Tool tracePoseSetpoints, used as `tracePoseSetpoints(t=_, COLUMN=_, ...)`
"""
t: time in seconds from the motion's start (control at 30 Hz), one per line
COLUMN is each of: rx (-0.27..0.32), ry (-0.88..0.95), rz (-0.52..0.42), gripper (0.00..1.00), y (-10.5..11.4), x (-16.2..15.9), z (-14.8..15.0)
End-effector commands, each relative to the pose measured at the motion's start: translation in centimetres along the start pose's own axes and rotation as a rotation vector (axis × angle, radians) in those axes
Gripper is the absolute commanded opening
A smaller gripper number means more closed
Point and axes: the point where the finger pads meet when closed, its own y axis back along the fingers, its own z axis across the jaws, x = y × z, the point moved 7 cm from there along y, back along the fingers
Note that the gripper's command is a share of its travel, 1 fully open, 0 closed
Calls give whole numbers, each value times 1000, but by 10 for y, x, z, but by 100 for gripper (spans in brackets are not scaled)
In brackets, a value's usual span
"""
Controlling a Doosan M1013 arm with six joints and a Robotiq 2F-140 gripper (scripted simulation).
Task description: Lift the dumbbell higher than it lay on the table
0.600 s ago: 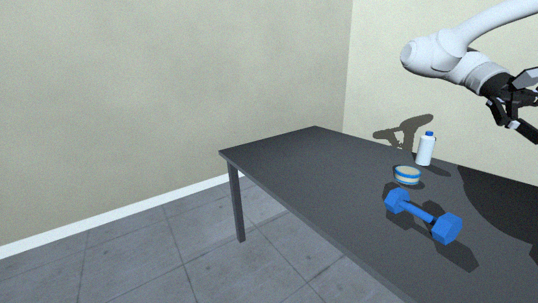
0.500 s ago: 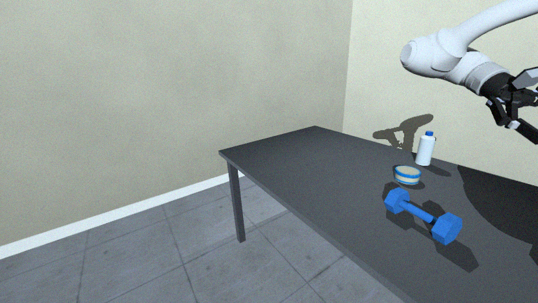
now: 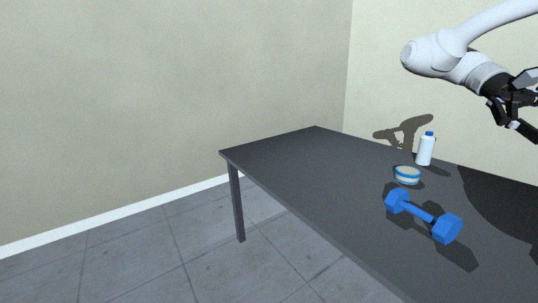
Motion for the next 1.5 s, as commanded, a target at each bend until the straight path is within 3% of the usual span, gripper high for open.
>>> tracePoseSetpoints(t=0.0, rx=1, ry=1, rz=-10, gripper=100, y=-1, x=-1, z=1)
tracePoseSetpoints(t=0.43, rx=71, ry=93, rz=-468, gripper=100, y=-22, x=-79, z=70)
tracePoseSetpoints(t=0.5, rx=71, ry=93, rz=-468, gripper=100, y=-22, x=-79, z=70)
tracePoseSetpoints(t=0.53, rx=82, ry=127, rz=-561, gripper=100, y=-22, x=-93, z=86)
tracePoseSetpoints(t=1.0, rx=100, ry=371, rz=-1013, gripper=100, y=-10, x=-130, z=184)
tracePoseSetpoints(t=1.07, rx=100, ry=371, rz=-1013, gripper=100, y=-10, x=-130, z=184)
tracePoseSetpoints(t=1.13, rx=95, ry=450, rz=-1118, gripper=100, y=-7, x=-130, z=213)
tracePoseSetpoints(t=1.2, rx=90, ry=487, rz=-1162, gripper=100, y=-6, x=-129, z=226)
tracePoseSetpoints(t=1.47, rx=90, ry=498, rz=-1177, gripper=100, y=-8, x=-134, z=232)
